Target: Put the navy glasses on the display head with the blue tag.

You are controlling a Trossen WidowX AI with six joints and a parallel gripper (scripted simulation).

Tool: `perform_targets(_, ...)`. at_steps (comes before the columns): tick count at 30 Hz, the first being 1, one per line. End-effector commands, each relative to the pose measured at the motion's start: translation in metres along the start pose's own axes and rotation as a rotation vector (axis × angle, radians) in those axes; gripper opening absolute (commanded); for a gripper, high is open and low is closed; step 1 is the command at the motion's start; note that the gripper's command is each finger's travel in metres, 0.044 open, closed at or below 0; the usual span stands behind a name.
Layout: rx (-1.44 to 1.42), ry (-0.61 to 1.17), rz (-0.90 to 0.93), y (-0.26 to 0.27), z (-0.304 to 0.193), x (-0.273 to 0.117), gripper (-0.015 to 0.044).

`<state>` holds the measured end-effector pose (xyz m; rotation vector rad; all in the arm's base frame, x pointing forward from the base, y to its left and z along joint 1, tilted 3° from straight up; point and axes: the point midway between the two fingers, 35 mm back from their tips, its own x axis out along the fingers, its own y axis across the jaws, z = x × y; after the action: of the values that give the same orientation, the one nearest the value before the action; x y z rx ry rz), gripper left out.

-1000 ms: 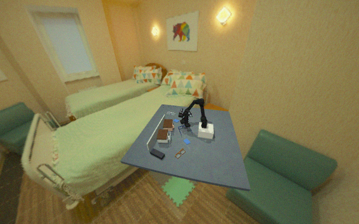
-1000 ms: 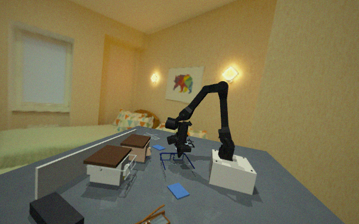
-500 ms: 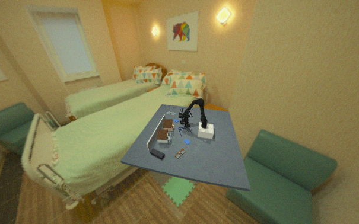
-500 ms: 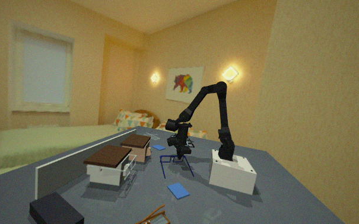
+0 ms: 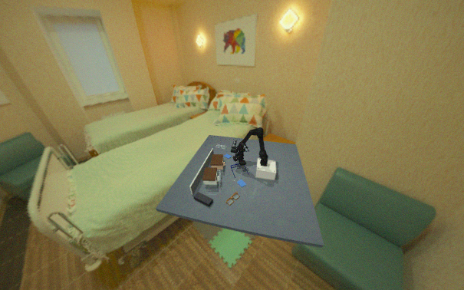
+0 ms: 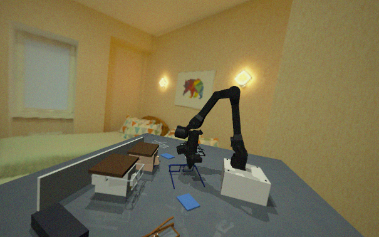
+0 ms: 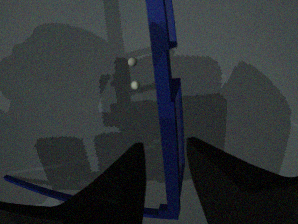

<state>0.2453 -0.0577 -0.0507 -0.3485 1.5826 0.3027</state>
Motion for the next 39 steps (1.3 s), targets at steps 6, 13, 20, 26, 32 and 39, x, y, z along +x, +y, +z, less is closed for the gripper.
perform_targets(6, 0.001, 0.0, 0.003, 0.006, 0.0, -0.004, 0.0107)
perform_targets(13, 0.0, -0.001, 0.004, 0.01, -0.001, -0.007, 0.0107)
perform_targets(20, 0.0, -0.001, 0.003, -0.002, 0.0, -0.055, 0.0107)
perform_targets(26, 0.004, -0.011, -0.008, -0.003, 0.002, -0.05, 0.0186)
perform_targets(32, 0.004, -0.011, -0.008, -0.003, 0.002, -0.05, 0.02)
perform_targets(39, 0.004, -0.001, 0.003, 0.006, -0.002, -0.054, 0.014)
